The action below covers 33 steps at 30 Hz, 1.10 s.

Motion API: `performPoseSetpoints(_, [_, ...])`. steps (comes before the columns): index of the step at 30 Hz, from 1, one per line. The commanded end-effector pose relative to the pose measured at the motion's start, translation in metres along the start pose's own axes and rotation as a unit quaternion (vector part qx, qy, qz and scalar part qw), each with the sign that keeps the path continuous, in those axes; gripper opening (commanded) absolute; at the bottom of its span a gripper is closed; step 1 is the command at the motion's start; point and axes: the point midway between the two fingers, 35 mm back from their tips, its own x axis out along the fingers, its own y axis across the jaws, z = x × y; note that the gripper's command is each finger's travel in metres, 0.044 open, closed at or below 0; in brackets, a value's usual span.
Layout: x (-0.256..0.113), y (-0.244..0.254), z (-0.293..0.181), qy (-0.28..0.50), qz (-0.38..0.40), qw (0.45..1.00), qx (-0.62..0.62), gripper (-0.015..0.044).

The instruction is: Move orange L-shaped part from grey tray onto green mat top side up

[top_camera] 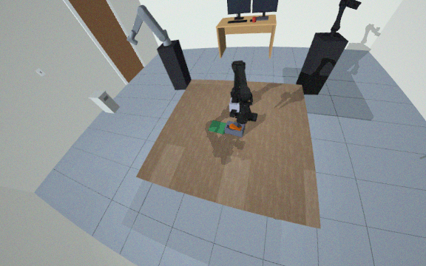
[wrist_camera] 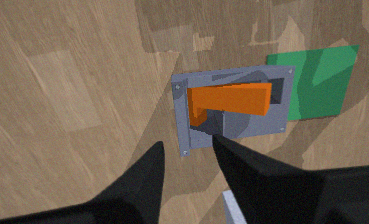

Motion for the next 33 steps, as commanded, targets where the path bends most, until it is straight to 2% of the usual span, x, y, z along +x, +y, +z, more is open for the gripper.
performPoseSetpoints(1, [-0.001, 0.001, 0.001, -0.003, 0.001, 1.0, 0.0, 0.018])
performPoseSetpoints(19, [-0.001, 0.001, 0.001, -0.003, 0.001, 1.0, 0.0, 0.018])
performPoseSetpoints(21, [-0.001, -0.002, 0.001, -0.003, 0.001, 1.0, -0.021, 0.0232])
performPoseSetpoints(23, [-0.001, -0.006, 0.003, -0.002, 0.0, 0.998, -0.066, 0.028])
performPoseSetpoints(28, [-0.001, -0.027, 0.007, 0.0, -0.002, 0.966, -0.26, 0.028])
performPoseSetpoints(33, [-0.002, -0.048, 0.009, 0.003, -0.004, 0.89, -0.455, 0.028])
